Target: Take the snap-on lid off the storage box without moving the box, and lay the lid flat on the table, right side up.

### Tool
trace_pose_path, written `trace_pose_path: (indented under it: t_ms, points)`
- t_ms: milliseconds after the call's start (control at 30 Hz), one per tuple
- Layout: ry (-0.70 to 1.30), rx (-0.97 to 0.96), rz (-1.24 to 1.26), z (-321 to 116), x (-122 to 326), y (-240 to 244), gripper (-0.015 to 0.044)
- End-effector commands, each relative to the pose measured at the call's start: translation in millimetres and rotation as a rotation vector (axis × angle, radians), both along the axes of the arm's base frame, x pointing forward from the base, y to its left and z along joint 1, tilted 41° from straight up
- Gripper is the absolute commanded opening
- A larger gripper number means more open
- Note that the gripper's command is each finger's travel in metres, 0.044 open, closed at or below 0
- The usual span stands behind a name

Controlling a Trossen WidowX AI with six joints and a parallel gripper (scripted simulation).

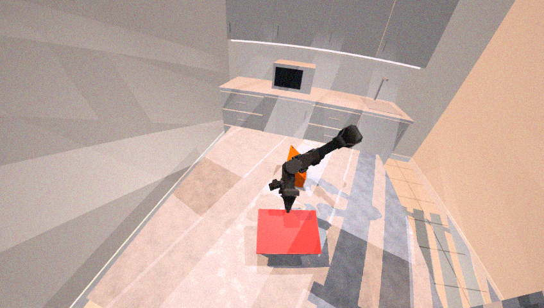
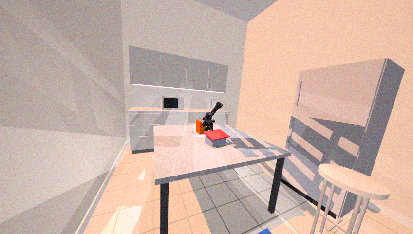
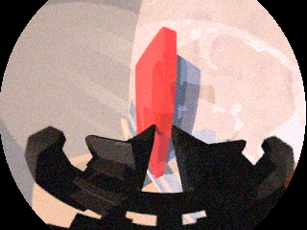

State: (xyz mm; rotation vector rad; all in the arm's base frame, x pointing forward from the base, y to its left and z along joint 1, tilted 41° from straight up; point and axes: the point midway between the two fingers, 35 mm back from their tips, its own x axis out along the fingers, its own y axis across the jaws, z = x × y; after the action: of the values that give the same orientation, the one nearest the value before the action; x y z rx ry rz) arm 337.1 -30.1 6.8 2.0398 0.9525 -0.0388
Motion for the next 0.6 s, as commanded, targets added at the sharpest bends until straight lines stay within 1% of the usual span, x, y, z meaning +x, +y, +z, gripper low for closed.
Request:
trace_pose_path:
  t_ms: [0, 567]
  points:
    - [-0.007, 0.000, 0.002, 6, 3, -4, 0.0000]
    - [-0.007, -0.001, 0.002, 24, 11, -16, 0.0000]
